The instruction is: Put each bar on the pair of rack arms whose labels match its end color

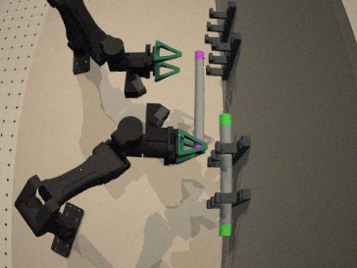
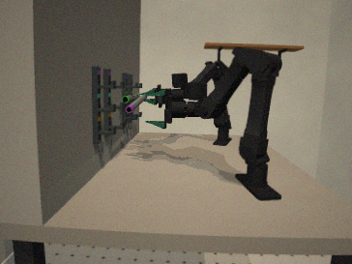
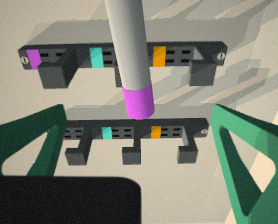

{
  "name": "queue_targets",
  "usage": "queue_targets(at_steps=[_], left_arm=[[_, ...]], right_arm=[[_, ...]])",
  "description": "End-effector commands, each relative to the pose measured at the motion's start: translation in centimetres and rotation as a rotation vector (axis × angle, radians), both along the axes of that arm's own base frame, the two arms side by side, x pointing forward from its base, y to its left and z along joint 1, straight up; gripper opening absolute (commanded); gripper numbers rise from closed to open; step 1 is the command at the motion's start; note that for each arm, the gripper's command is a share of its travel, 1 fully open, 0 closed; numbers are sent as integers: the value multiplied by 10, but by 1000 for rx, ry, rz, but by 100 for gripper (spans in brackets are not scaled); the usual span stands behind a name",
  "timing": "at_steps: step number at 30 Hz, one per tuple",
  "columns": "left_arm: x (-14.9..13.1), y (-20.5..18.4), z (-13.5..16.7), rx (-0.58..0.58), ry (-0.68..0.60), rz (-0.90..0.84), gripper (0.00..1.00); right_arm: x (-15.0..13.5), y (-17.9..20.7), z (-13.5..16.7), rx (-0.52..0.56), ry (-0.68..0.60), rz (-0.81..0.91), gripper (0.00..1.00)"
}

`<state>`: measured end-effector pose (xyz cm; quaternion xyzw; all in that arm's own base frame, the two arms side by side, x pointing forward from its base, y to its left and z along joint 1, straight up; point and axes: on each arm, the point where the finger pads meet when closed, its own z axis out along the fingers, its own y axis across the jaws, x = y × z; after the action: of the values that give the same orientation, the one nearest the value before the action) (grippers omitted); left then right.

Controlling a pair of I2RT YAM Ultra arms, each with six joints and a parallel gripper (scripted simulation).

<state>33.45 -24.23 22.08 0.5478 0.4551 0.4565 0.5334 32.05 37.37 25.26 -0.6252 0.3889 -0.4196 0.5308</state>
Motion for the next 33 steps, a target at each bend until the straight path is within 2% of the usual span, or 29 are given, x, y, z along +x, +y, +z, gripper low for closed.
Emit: queue_targets(at_steps=[1, 33], left_arm=[[9, -4, 9, -17, -12, -1, 100], [41, -10, 10, -17, -12, -1, 100]], right_arm=[[2, -2, 38, 135, -45, -4, 0], [2, -2, 35, 135, -45, -4, 0]])
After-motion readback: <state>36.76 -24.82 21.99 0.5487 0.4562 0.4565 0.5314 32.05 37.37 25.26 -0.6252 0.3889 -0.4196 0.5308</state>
